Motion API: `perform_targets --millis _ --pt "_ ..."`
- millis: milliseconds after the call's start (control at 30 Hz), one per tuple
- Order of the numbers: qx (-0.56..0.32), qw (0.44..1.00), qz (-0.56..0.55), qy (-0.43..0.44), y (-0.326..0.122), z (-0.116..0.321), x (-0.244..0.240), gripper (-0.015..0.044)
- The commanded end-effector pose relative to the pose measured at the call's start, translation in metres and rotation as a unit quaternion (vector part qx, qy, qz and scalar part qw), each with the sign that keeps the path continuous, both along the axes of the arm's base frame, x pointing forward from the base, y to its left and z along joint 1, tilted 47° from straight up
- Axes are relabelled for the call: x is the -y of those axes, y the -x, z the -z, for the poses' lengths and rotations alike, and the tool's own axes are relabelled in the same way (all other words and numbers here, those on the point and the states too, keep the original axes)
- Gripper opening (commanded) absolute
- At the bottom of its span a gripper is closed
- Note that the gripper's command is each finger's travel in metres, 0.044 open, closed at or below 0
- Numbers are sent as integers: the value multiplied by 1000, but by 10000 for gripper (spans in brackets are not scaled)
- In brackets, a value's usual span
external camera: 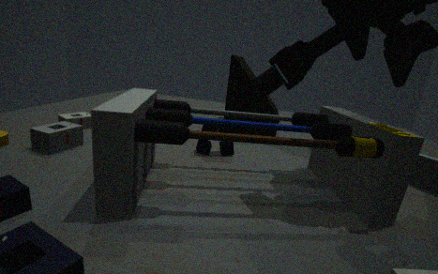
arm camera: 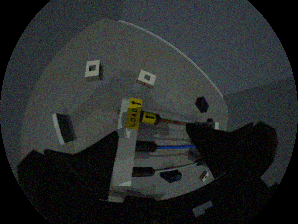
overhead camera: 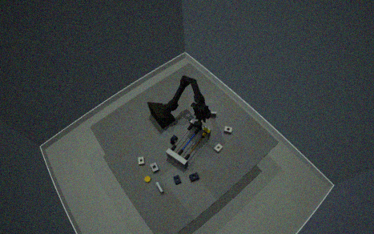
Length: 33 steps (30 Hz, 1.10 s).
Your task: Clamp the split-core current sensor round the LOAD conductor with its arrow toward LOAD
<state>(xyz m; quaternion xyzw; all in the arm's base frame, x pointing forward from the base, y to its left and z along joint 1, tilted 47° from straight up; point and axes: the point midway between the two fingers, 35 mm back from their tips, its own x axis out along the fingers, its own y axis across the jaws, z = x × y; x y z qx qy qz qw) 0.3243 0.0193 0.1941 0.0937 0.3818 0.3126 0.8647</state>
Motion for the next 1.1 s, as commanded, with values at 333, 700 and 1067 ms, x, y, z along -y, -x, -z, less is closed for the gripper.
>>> perform_targets --millis 333,700,1067 --pt "-69 989 -28 -125 4 -6 5 440" --pt "-69 989 -28 -125 4 -6 5 440" --pt "-166 985 -18 -52 29 125 77 440"
